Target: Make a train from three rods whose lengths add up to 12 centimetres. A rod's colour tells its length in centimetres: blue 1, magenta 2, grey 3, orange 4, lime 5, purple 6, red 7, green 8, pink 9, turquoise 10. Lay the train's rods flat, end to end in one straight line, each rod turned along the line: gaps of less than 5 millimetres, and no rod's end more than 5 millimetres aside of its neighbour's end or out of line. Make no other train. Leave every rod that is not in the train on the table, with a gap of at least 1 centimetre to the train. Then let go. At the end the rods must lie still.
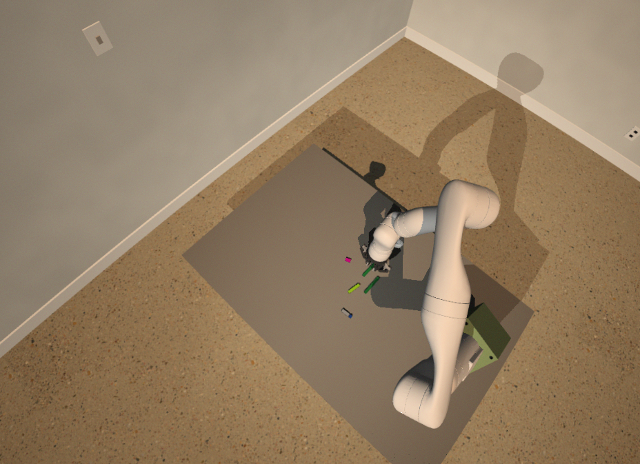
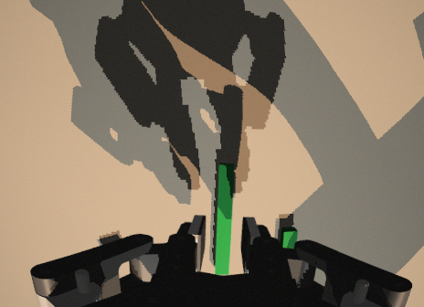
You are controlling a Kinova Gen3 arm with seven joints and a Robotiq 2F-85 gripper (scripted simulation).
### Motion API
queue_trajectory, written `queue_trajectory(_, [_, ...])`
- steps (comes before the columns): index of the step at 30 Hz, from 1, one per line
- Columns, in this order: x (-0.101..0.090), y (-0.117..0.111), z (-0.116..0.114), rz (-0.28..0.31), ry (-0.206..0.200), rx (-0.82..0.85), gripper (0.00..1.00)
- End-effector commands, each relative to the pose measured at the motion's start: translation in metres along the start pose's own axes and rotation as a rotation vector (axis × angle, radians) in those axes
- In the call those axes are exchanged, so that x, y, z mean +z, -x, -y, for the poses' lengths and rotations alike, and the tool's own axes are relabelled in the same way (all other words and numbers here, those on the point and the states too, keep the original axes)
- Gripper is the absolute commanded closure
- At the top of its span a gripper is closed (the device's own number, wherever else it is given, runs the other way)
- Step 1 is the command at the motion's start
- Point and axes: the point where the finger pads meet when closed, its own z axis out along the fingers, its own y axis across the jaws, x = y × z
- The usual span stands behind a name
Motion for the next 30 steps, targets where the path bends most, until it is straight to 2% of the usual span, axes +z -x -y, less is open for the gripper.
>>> queue_trajectory(1, [0.003, 0.0008, -0.0002, 0.001, 0.002, -0.001, 0.76])
queue_trajectory(30, [0.0096, 0.0008, -0.0002, 0.001, 0.002, -0.001, 0.76])
